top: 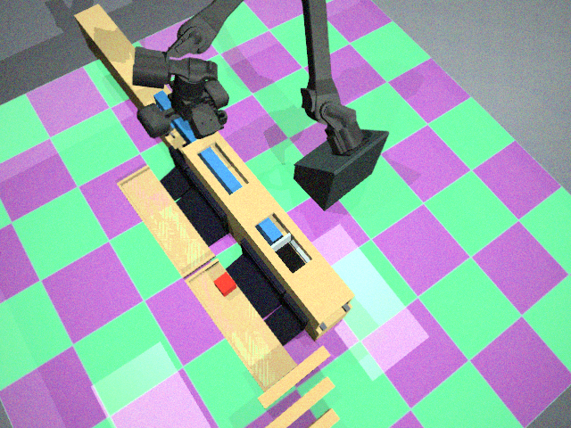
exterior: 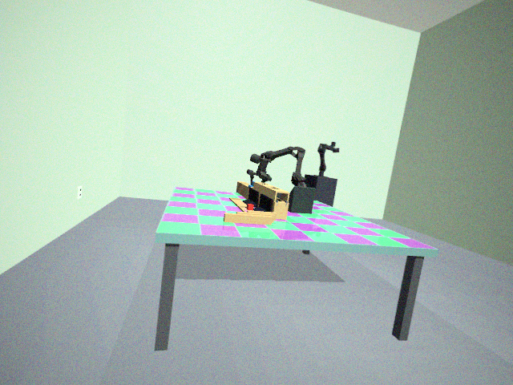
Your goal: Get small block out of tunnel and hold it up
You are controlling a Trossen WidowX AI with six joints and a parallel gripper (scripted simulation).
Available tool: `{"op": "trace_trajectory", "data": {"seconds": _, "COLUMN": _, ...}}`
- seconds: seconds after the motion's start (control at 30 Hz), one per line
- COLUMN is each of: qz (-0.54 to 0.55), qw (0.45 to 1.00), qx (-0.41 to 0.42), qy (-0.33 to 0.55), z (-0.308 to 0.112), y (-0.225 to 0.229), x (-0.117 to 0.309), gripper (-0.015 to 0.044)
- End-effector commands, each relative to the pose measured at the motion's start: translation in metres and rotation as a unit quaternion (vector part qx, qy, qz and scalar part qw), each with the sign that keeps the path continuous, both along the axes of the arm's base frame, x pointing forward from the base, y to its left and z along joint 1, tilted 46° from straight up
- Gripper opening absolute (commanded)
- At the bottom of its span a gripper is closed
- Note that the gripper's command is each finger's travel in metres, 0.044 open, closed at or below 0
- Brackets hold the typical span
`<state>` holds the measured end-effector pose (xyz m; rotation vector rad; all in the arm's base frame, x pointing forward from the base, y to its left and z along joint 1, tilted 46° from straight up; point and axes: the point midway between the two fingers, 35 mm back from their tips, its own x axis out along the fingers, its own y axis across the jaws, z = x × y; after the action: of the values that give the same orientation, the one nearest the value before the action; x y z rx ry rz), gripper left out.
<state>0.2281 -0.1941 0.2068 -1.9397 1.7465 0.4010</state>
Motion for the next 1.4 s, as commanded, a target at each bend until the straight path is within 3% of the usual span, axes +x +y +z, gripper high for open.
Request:
{"op": "trace_trajectory", "data": {"seconds": 0.0, "qz": -0.001, "qw": 1.000, "qx": 0.000, "qy": -0.001, "z": 0.001, "y": 0.000, "x": 0.000, "gripper": 0.0256}}
{"op": "trace_trajectory", "data": {"seconds": 0.2, "qz": -0.001, "qw": 1.000, "qx": 0.000, "qy": -0.001, "z": 0.001, "y": 0.000, "x": 0.000, "gripper": 0.0099}}
{"op": "trace_trajectory", "data": {"seconds": 0.37, "qz": -0.001, "qw": 1.000, "qx": 0.000, "qy": -0.001, "z": 0.001, "y": 0.000, "x": 0.000, "gripper": 0.0065}}
{"op": "trace_trajectory", "data": {"seconds": 0.47, "qz": -0.001, "qw": 1.000, "qx": 0.001, "qy": -0.001, "z": -0.002, "y": 0.002, "x": 0.001, "gripper": 0.0000}}
{"op": "trace_trajectory", "data": {"seconds": 1.37, "qz": 0.001, "qw": 1.000, "qx": 0.002, "qy": 0.002, "z": -0.067, "y": 0.054, "x": 0.007, "gripper": 0.0000}}
